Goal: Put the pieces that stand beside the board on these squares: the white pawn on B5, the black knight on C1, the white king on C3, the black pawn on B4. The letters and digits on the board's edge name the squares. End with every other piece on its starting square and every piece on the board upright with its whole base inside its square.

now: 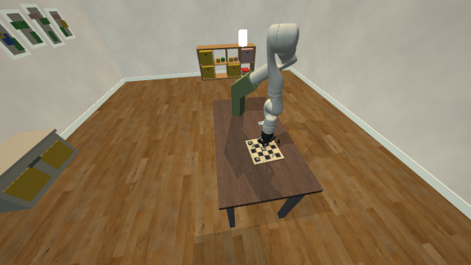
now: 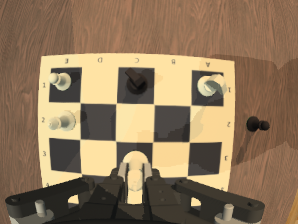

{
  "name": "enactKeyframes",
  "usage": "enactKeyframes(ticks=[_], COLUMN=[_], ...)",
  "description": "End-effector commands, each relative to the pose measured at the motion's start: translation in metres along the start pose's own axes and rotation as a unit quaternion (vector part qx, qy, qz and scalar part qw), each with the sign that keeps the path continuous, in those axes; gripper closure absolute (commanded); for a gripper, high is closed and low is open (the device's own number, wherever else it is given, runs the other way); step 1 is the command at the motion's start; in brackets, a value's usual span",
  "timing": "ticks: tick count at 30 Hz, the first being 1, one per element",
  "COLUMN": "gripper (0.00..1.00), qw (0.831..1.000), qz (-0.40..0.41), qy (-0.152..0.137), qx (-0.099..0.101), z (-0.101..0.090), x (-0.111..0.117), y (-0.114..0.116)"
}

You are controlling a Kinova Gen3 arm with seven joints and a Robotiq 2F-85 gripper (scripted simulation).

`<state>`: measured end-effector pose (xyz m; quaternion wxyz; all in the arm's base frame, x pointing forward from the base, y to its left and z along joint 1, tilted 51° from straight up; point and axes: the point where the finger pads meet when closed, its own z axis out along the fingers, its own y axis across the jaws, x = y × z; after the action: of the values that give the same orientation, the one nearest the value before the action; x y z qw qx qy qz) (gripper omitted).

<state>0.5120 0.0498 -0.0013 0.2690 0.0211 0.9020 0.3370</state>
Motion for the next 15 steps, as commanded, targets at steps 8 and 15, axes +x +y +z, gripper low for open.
enactKeyframes(ticks=[8, 15], gripper=[1.0, 1.0], qw=[1.0, 1.0], qz=[-0.008, -0.009], qy=[0.001, 0.001], qx=[0.0, -0.001], z=[0.0008, 0.0008], x=[0.0, 0.0015], y=[-0.0009, -0.001])
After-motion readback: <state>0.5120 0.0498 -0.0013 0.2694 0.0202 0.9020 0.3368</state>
